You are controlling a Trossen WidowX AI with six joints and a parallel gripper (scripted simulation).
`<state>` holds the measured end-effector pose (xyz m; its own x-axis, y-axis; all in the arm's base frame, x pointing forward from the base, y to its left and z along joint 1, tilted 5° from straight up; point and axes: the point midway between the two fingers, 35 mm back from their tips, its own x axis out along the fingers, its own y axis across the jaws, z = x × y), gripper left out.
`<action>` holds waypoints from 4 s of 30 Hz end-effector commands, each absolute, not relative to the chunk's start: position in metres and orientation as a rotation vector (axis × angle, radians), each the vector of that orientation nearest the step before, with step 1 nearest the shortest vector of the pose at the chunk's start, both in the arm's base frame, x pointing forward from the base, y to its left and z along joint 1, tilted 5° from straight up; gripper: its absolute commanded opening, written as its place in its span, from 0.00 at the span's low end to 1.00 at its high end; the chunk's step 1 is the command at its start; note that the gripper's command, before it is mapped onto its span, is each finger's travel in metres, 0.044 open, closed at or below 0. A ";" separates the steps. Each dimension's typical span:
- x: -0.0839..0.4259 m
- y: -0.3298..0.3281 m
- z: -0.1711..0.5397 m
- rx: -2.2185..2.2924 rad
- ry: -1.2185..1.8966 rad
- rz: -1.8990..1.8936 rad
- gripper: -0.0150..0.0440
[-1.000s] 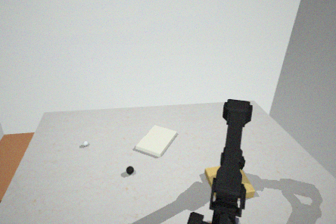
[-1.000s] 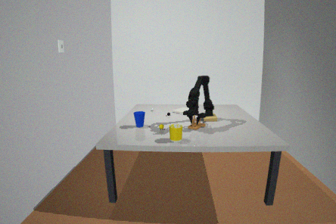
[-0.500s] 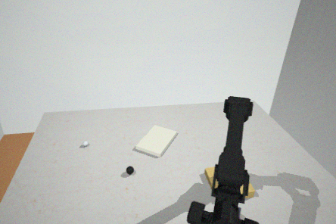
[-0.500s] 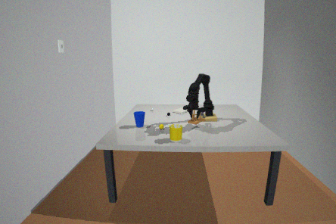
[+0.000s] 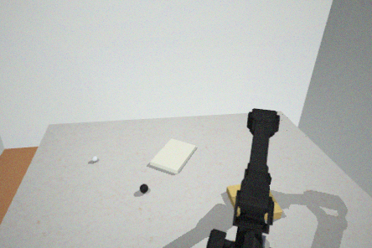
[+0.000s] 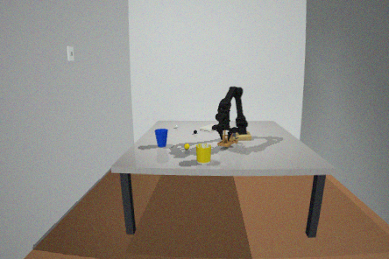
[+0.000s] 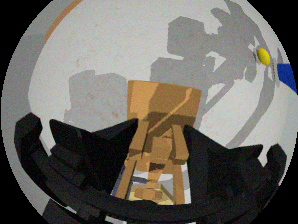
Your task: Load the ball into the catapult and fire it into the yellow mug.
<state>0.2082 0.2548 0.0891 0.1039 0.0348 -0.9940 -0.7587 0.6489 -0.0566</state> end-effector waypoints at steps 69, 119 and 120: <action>0.316 0.152 0.170 -0.421 1.395 0.393 0.76; 0.374 -0.169 0.074 0.138 1.451 -0.127 0.76; 0.375 -0.169 0.073 0.138 1.451 -0.127 0.76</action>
<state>0.3760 -0.1704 0.0821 0.1262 -0.0119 -0.9919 0.1734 0.9848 0.0103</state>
